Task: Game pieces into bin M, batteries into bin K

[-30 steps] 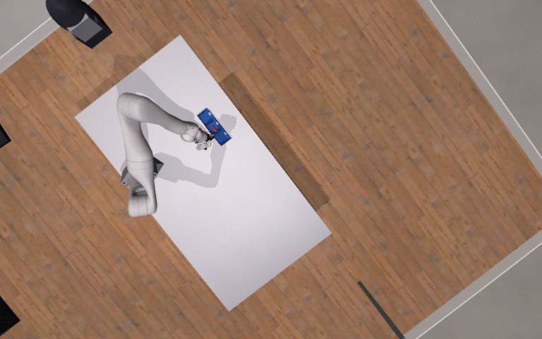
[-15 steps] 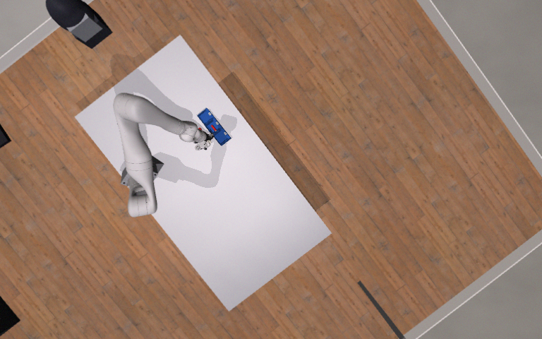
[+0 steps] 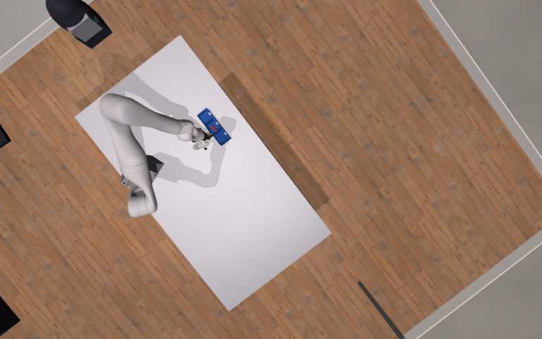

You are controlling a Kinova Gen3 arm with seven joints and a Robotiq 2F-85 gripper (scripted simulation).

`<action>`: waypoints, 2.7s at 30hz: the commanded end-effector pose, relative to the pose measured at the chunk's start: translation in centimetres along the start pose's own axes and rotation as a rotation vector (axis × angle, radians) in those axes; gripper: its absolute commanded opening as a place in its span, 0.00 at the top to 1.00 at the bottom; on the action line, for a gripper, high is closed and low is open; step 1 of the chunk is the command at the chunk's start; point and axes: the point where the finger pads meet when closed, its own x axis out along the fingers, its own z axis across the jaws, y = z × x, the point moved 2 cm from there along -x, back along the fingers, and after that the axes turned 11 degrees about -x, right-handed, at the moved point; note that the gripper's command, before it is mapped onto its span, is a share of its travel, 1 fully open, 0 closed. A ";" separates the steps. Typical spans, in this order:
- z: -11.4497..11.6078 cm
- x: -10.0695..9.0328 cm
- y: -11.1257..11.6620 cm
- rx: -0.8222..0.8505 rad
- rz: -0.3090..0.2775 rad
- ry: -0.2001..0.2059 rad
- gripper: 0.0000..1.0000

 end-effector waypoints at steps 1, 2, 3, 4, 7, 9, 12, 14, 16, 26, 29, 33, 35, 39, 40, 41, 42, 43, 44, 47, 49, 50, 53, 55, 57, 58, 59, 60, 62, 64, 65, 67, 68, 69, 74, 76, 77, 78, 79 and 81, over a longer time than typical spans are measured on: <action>0.1 -0.5 -0.4 -0.003 -0.002 -0.004 0.79; 0.1 -0.5 -0.4 -0.003 -0.002 -0.004 0.79; 0.1 -0.5 -0.4 -0.003 -0.003 -0.004 0.79; 0.1 -0.5 -0.4 -0.003 -0.002 -0.004 0.79; 0.0 -0.5 -0.3 -0.003 -0.003 -0.002 0.79; 0.0 -0.5 -0.3 -0.003 -0.003 -0.002 0.79; 0.0 -0.5 -0.3 -0.003 -0.003 -0.002 0.79; 0.0 -0.5 -0.3 -0.003 -0.003 -0.002 0.79; 0.2 -1.3 -0.2 -0.001 -0.001 -0.006 0.79; -1.2 -1.3 -3.2 -0.004 -0.002 -0.003 0.79; -1.4 -1.3 -3.7 -0.004 -0.002 -0.003 0.79; -2.3 -1.3 -5.9 -0.004 -0.001 -0.003 0.79; -2.5 -1.3 -6.4 -0.004 -0.001 -0.003 0.79; -3.4 -1.3 -8.6 -0.217 0.000 -0.002 0.79; -3.7 -1.3 -9.1 -0.261 0.000 -0.002 0.79; -3.9 -1.3 -9.7 -0.306 0.000 -0.002 0.79; -4.1 -1.3 -10.3 -0.352 0.000 -0.003 0.79; -4.3 -1.3 -10.8 -0.360 0.001 -0.002 0.79; -4.6 -1.3 -11.4 -0.344 0.001 -0.002 0.79; -4.8 -1.3 -11.9 -0.344 0.001 -0.003 0.79; -5.2 -1.3 -13.0 -0.344 0.001 -0.002 0.79; -5.5 -1.3 -13.6 -0.344 0.002 -0.002 0.79; -5.7 -1.3 -14.0 -0.342 0.002 -0.003 0.79; -5.7 -1.2 -14.0 -0.342 0.002 -0.004 0.79; -5.5 -1.2 -14.1 -0.344 0.001 -0.006 0.79; -5.5 -1.2 -14.1 -0.350 0.001 -0.004 0.79; -5.6 -1.2 -14.1 -0.352 0.000 -0.002 0.79; -5.5 -1.2 -14.0 -0.352 0.000 -0.002 0.79; -5.6 -1.2 -14.0 -0.353 0.000 -0.001 0.79; -5.6 -1.2 -13.9 -0.352 -0.001 -0.001 0.79; -5.6 -1.2 -13.9 -0.352 -0.001 0.000 0.79; -5.6 -1.2 -13.8 -0.349 -0.001 0.001 0.79; -5.6 -1.2 -13.8 -0.348 -0.001 0.001 0.79; -5.6 -1.2 -13.8 -0.347 -0.002 0.003 0.79; -5.5 -1.3 -13.8 -0.344 -0.003 -0.001 0.79; -5.5 -1.3 -13.7 -0.344 -0.003 -0.001 0.79; -5.5 -1.3 -13.7 -0.344 -0.003 -0.001 0.79; -5.5 -1.3 -13.7 -0.344 -0.003 -0.001 0.79; -5.5 -1.3 -13.7 -0.344 -0.003 -0.001 0.79; -5.5 -1.3 -13.7 -0.344 -0.003 -0.001 0.79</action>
